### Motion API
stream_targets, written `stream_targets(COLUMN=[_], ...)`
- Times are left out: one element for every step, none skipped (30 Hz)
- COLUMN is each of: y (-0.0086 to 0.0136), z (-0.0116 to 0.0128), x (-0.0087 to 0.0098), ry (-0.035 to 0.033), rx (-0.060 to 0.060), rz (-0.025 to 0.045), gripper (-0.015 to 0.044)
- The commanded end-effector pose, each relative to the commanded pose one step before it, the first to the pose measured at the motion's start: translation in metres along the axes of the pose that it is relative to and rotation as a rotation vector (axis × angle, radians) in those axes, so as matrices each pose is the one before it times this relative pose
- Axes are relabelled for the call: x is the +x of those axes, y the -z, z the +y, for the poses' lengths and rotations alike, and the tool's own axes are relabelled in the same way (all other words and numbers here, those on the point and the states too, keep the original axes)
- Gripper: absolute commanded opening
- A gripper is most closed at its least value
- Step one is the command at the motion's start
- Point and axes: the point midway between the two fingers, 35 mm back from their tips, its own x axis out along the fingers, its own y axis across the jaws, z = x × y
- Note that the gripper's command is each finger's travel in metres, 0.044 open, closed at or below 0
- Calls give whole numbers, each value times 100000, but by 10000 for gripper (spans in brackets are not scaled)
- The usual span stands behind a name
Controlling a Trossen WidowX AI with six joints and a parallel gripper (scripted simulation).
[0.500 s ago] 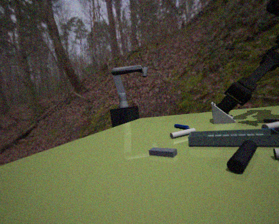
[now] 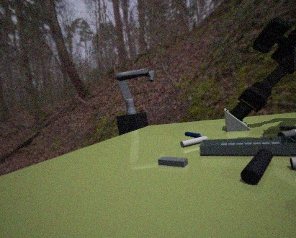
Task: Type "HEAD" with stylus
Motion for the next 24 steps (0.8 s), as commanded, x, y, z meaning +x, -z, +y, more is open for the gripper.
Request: stream_targets(y=[2829,642,604,558,513,467,420,372,324,274,227,140,69,20,0,0,0,0,0,0,0,0,0,0], z=[435,36,26,17,2,-6,-15,-24,-25,-19,-29,-29,-21,-8,0,0,0,0,0,0,0,0,0,0], x=[2633,729,708,678,650,618,585,552,514,475,442,314,178,58,0,0,0,0,0,0,0,0,0,0], ry=[-13375,-3790,-3917,-4008,-4082,-4163,-4238,-4304,-4379,-4450,-4521,-3502,-2111,-705,0,0,0,0,0,0,0,0,0,0], rx=[6109,2089,2257,2396,2571,2704,2840,2980,3064,3075,3256,2613,1611,544,0,0,0,0,0,0,0,0,0,0], rz=[21048,5433,5312,5129,4949,4754,4553,4348,4127,3877,3678,2674,1539,502,0,0,0,0,0,0,0,0,0,0], gripper=[20,0,0,0,0,0,0,0,0,0,0,0,0,0,0,0,0,0,0,0,0,0,0,0])
